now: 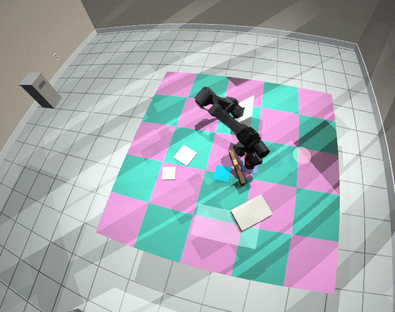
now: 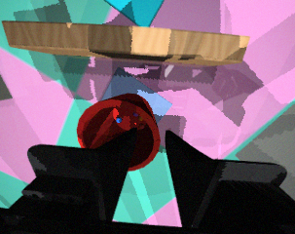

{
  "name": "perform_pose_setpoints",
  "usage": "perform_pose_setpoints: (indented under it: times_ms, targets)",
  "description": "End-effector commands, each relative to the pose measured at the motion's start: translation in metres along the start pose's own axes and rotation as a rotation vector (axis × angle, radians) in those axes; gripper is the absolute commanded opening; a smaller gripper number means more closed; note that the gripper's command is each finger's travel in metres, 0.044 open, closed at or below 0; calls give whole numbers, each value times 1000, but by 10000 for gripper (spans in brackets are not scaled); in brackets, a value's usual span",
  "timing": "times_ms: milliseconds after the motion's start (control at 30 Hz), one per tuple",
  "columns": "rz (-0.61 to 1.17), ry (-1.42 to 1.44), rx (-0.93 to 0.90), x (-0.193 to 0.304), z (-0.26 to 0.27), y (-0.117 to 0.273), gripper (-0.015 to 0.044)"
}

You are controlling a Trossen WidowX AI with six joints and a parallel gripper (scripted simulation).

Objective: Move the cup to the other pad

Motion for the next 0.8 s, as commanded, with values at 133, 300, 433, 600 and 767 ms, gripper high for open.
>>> perform_pose_setpoints:
  times_ms: [133,300,433,600,767]
  targets:
    - [-7,6,4,0,-2,-15,148]
    - [-8,6,5,-1,-3,-21,148]
    - [-8,6,5,-1,-3,-21,148]
    - [-3,1,4,0,-3,-19,75]
    - [-3,1,4,0,-3,-19,42]
Point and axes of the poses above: the point midway between the two fingers, 35 mm back from their tips, its own y axis back along the fingers, its own z axis across the jaws, x = y × z, the point moved 1 cm from there along y, back along the fingers, and after that the axes turned 2 degrees about y, right-handed, at the moved point
